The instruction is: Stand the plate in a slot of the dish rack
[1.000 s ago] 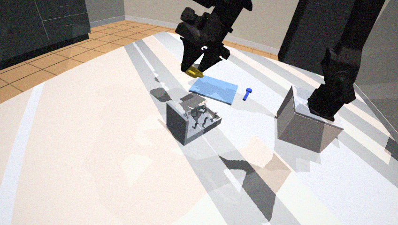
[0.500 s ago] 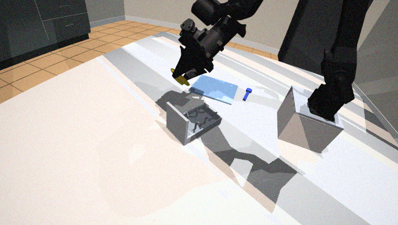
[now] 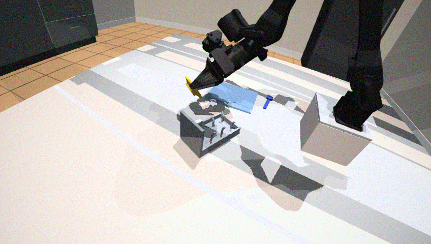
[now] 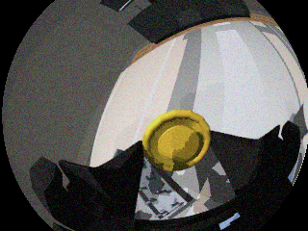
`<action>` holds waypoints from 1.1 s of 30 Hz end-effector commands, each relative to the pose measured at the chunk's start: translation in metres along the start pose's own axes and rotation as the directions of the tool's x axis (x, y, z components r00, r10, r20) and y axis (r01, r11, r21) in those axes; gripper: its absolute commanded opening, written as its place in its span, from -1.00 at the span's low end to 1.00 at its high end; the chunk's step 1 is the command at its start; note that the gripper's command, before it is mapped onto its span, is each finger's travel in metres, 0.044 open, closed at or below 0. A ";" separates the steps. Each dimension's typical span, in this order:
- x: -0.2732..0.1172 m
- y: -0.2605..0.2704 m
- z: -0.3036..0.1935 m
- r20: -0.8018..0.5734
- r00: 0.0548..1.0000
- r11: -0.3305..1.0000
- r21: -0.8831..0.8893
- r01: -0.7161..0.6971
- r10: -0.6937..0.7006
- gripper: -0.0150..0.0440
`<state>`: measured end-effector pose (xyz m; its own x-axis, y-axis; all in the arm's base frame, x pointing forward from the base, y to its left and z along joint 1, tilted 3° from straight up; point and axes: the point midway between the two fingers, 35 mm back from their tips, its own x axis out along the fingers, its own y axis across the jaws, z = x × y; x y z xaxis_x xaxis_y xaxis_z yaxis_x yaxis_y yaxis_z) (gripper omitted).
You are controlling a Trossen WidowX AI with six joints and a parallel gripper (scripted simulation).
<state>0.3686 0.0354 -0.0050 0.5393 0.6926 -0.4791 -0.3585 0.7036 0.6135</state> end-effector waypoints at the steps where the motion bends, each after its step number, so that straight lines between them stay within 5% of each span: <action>1: -0.001 0.000 -0.010 0.035 0.998 0.996 -0.067 -0.057 0.060 -0.49; 33: -0.049 0.044 -0.072 0.177 0.868 0.690 -0.686 -0.228 0.463 -0.49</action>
<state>0.2870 0.0411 -0.0002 0.4655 0.8836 -0.0510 -0.8695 0.4673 0.1601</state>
